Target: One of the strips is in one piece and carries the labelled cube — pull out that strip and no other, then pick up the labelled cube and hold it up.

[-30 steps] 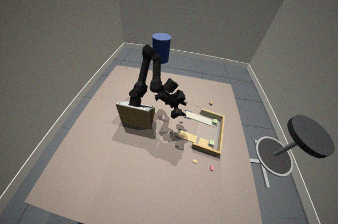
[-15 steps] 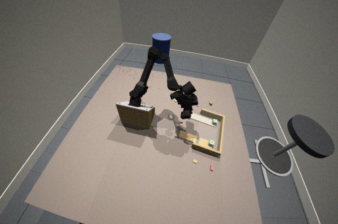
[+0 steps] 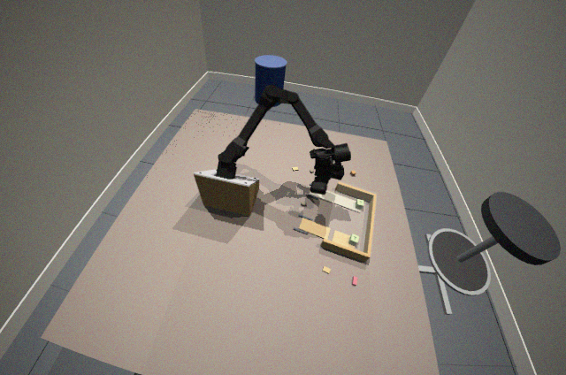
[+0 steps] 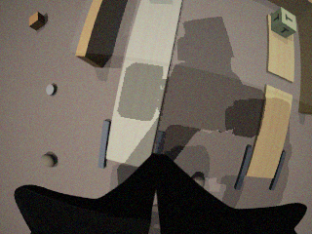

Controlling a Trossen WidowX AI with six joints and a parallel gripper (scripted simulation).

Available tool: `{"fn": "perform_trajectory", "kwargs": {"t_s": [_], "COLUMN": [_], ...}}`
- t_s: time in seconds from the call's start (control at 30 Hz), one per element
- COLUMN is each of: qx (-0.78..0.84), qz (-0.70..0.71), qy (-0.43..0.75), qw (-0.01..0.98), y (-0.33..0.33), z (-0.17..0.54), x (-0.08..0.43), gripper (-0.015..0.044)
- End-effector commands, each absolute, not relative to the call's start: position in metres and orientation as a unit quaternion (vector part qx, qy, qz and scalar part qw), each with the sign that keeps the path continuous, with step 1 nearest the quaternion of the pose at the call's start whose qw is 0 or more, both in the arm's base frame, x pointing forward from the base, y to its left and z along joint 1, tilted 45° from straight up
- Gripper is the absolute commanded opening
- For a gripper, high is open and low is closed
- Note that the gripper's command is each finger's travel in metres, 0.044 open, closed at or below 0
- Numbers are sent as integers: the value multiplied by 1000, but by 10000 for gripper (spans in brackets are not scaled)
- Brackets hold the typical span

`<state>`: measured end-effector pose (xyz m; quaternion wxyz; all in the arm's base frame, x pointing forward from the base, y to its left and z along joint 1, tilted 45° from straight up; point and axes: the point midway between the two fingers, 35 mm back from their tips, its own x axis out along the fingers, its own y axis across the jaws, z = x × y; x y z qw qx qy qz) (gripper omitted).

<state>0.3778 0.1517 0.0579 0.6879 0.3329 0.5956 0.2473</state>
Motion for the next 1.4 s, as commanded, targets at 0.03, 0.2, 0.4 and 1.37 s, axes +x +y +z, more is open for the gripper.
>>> {"fn": "perform_trajectory", "kwargs": {"t_s": [0.03,0.2,0.4,1.37], "qx": [295,295,295,295], "qz": [240,240,240,240], "qy": [684,684,684,685], "qw": [622,622,622,622], "y": [193,193,194,229], "z": [66,66,65,32], "x": [367,367,367,367], "gripper": [0,0,0,0]}}
